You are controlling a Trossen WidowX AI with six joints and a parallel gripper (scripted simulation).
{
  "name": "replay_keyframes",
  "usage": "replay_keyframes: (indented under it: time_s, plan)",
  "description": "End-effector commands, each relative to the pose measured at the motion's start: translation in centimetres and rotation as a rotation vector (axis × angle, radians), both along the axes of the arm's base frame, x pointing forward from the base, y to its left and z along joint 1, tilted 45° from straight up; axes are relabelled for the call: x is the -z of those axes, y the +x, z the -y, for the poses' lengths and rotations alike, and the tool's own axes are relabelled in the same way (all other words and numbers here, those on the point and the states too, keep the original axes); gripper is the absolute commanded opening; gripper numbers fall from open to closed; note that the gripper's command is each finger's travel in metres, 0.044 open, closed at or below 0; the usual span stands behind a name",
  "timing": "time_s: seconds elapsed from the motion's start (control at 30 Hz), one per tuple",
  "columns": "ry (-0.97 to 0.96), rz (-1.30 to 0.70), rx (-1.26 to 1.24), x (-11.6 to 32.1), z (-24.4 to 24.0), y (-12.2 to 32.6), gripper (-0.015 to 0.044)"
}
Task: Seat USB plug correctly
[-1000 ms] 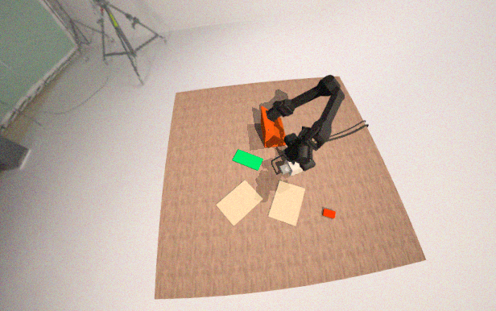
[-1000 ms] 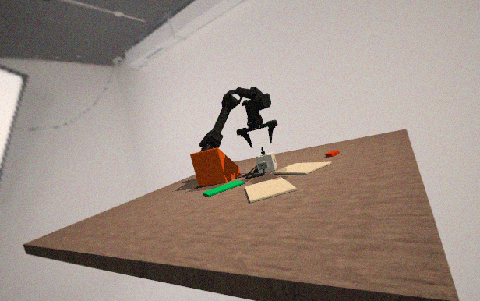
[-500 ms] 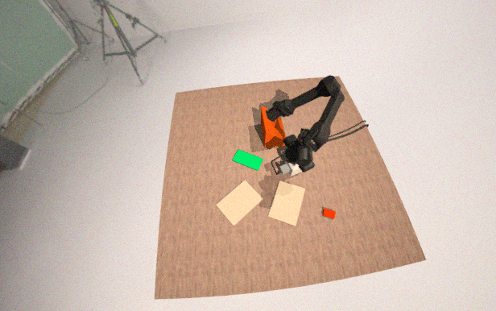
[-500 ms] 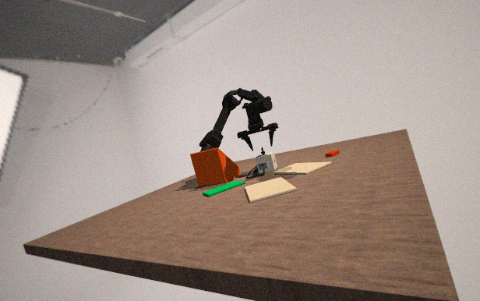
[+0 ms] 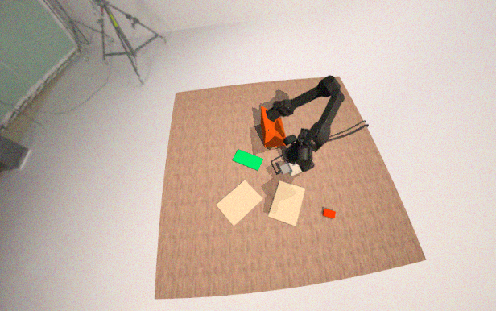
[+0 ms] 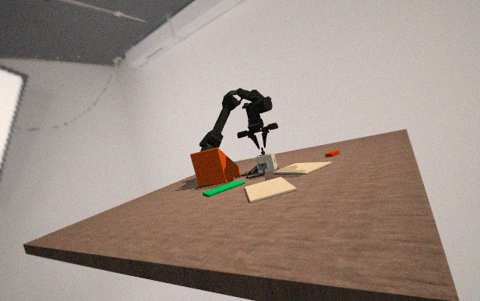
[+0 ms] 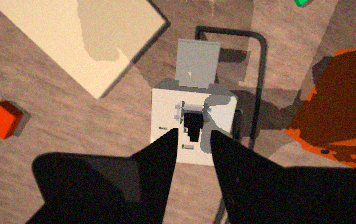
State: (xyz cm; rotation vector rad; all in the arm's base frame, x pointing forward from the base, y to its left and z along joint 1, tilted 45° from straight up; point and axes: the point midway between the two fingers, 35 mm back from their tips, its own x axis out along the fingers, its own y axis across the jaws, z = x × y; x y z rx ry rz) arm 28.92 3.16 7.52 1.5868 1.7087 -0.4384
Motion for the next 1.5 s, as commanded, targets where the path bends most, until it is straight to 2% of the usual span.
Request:
replay_keyframes:
  time_s: [0.0,0.1,1.47]
  plan:
    - [0.000,0.001,0.000,0.0,0.0,0.0,0.0020]
    - [0.000,0.001,0.000,0.0,0.0,0.0,0.0000]
    - [0.000,0.000,0.001,-1.2,1.1,-0.1,0.0000]
